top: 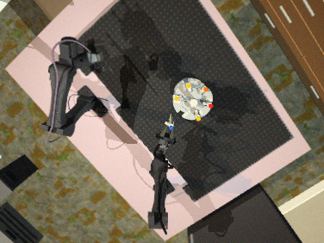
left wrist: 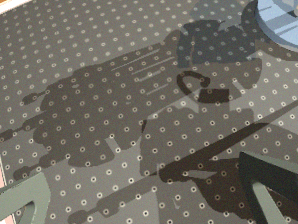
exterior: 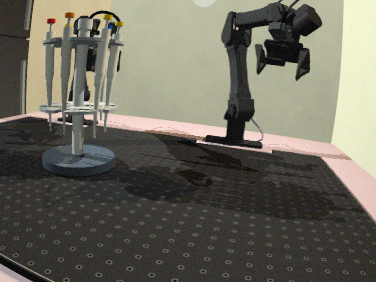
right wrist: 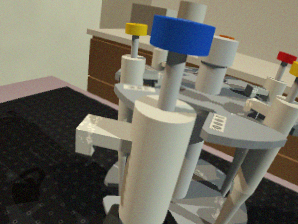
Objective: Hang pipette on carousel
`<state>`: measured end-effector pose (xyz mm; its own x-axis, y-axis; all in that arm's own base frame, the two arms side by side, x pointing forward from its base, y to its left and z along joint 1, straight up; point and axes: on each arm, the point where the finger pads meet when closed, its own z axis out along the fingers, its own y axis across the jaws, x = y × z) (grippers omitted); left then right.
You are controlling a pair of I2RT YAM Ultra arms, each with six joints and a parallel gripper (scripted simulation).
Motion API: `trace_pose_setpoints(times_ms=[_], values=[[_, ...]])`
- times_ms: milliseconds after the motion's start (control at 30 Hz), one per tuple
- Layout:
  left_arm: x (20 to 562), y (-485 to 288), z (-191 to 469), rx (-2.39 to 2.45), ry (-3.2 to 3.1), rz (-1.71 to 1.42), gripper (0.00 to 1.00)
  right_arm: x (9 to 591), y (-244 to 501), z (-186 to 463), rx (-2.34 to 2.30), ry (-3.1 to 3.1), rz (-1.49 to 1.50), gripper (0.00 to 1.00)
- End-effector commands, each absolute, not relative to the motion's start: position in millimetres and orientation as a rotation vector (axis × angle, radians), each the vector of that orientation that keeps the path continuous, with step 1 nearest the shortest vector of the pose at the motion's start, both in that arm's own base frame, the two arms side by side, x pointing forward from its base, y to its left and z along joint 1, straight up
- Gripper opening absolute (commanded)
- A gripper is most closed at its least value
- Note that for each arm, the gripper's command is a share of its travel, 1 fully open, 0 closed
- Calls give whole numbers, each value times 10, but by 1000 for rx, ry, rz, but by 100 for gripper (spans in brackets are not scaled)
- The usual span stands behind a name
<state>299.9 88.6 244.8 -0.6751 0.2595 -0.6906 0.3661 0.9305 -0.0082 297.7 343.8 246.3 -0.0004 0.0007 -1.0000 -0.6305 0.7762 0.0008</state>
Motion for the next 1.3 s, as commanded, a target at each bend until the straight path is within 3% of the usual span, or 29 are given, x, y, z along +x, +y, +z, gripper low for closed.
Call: trace_pose_setpoints(times_ms=[0, 1267], values=[[3035, 910, 2529, 449, 2313, -176, 100, 3074, 3482, 2691, -501, 1451, 559, 12], [3035, 910, 2529, 449, 2313, -176, 100, 3173, 3488, 2803, -487, 1429, 570, 12]])
